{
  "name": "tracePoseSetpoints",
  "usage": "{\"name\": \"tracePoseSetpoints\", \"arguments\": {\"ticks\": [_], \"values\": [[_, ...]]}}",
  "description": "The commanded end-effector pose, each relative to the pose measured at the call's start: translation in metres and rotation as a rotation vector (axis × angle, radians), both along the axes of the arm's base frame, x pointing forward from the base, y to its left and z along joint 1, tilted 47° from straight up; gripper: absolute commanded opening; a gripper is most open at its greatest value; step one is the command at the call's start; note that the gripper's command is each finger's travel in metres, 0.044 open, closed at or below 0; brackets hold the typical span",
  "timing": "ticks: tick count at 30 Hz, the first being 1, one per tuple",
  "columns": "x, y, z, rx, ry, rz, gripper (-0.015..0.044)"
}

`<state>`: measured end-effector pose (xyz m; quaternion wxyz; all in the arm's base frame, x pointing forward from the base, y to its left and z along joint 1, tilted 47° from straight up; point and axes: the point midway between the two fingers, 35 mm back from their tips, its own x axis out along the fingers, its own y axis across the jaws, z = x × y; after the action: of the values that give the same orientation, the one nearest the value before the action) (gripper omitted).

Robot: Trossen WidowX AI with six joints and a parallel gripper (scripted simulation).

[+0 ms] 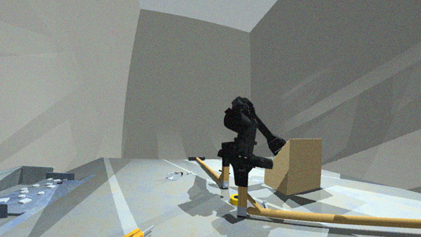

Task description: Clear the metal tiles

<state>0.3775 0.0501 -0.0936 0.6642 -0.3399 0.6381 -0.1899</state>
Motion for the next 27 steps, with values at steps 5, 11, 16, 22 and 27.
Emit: {"name": "tracePoseSetpoints", "arguments": {"ticks": [5,11,16,22,27], "values": [[0.004,0.01,-0.01,0.005,0.003,-0.003,0.0],[0.007,0.017,-0.017,0.006,0.003,-0.003,0.0],[0.01,0.023,-0.022,0.007,0.002,-0.002,0.0],[0.012,0.03,-0.029,0.008,0.002,-0.002,0.0],[0.014,0.035,-0.035,0.008,0.002,-0.002,0.0]]}}
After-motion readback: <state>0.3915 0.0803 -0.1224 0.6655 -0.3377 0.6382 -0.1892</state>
